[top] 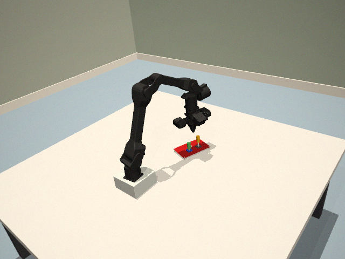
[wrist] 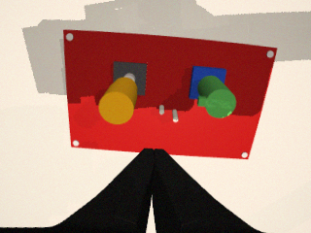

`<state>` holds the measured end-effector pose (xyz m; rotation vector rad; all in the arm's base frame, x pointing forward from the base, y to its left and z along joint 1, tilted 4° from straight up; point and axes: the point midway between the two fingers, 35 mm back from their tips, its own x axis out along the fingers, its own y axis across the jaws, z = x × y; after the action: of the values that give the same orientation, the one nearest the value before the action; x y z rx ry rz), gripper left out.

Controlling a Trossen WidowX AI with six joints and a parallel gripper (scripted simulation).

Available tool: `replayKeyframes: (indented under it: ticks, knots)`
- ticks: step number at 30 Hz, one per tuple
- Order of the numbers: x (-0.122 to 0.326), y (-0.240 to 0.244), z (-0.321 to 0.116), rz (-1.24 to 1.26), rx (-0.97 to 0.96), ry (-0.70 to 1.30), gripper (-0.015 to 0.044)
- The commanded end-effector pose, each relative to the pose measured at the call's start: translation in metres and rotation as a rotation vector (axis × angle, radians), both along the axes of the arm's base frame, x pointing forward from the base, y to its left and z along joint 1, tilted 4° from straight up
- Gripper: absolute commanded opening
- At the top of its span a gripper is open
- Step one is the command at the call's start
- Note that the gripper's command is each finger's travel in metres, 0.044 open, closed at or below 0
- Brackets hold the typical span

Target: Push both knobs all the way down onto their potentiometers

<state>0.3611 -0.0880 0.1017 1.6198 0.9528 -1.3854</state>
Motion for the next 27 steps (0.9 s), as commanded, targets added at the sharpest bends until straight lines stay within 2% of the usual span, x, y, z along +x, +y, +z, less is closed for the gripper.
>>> replayKeyframes:
  ticks: [1,27]
  knots:
    - [0.002,-0.002,0.001,-0.142,0.013,0.016,0.0000]
    - [0.010,-0.013,0.014,-1.040,0.099,0.073,0.0000]
